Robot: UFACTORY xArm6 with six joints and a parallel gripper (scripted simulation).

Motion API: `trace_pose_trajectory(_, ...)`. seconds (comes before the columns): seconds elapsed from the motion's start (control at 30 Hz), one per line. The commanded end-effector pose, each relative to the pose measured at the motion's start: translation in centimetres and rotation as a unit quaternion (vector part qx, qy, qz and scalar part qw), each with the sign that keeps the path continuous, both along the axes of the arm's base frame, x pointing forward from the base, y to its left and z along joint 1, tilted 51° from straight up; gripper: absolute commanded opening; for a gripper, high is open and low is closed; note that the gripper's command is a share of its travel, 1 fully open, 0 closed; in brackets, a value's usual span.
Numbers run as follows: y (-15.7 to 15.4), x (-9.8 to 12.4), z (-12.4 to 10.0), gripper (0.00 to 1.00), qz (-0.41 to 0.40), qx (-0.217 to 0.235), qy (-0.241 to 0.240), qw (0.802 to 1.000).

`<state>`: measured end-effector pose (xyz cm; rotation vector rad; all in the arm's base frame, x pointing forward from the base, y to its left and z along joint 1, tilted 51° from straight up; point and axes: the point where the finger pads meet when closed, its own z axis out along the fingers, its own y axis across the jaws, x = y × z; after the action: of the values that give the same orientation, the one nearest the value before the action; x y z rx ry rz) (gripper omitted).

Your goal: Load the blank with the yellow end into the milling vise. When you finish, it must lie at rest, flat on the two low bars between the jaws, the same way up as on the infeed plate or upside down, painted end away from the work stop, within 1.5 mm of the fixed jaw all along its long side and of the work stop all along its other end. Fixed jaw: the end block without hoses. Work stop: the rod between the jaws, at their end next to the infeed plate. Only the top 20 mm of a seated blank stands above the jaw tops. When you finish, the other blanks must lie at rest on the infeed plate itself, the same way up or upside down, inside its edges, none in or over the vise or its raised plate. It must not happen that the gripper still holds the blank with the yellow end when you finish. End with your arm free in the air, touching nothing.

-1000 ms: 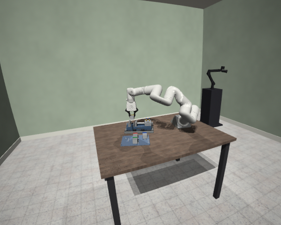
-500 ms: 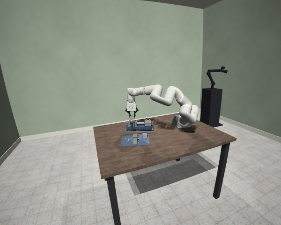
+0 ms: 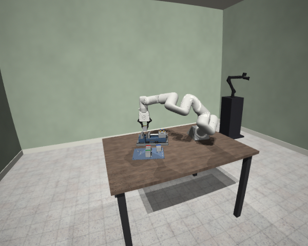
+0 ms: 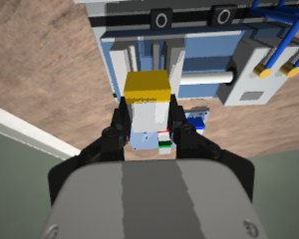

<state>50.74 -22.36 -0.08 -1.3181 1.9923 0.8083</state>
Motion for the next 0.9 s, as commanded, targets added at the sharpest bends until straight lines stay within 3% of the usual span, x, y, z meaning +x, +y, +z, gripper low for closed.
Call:
trace_pose_trajectory(0.0, -0.2, 0.1, 0.2, 0.00, -0.001, -0.002, -0.002, 1.000)
trace_pose_trajectory(0.4, -0.1, 0.0, 0.2, 0.00, -0.001, -0.002, -0.002, 1.000)
trace_pose_trajectory(0.87, 2.3, 0.5, -1.5, 0.00, -0.001, -0.002, -0.002, 1.000)
